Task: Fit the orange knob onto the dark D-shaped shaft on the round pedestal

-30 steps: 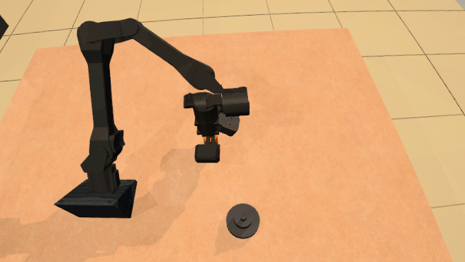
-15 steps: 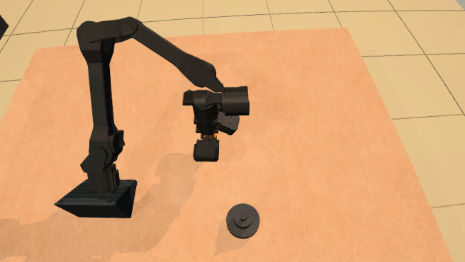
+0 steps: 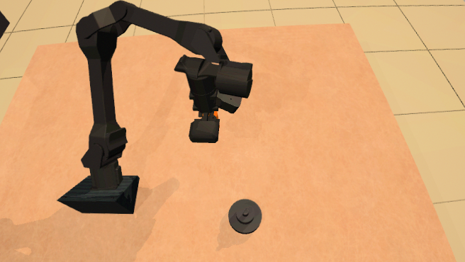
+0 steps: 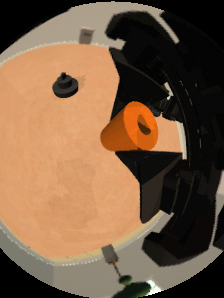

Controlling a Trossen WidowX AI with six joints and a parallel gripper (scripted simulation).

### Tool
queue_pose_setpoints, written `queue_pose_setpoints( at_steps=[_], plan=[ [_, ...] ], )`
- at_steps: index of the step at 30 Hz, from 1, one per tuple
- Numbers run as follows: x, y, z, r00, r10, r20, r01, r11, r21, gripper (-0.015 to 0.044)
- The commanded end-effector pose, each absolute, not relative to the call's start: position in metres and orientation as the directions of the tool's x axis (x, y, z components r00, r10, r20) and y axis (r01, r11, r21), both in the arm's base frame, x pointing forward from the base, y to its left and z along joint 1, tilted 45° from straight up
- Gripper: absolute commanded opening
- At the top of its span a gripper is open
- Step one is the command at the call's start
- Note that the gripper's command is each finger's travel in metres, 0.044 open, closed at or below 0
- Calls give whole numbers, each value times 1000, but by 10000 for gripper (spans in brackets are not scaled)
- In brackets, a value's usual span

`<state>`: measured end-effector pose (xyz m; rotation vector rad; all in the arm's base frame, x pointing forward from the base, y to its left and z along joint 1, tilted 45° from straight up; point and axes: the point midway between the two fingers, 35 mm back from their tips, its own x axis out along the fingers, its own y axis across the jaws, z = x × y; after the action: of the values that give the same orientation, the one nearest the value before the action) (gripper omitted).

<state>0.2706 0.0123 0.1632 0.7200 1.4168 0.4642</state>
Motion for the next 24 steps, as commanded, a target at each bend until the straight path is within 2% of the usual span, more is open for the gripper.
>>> queue_pose_setpoints(
  at_steps=[1, 8, 24],
  plan=[
    [265, -7, 180, 131, 681, -721, 133, 708, 693, 0],
    [260, -17, 191, 136, 683, -718, 138, 704, 696, 0],
    [285, -43, 164, 128, 681, -721, 127, 710, 693, 0]
  ],
)
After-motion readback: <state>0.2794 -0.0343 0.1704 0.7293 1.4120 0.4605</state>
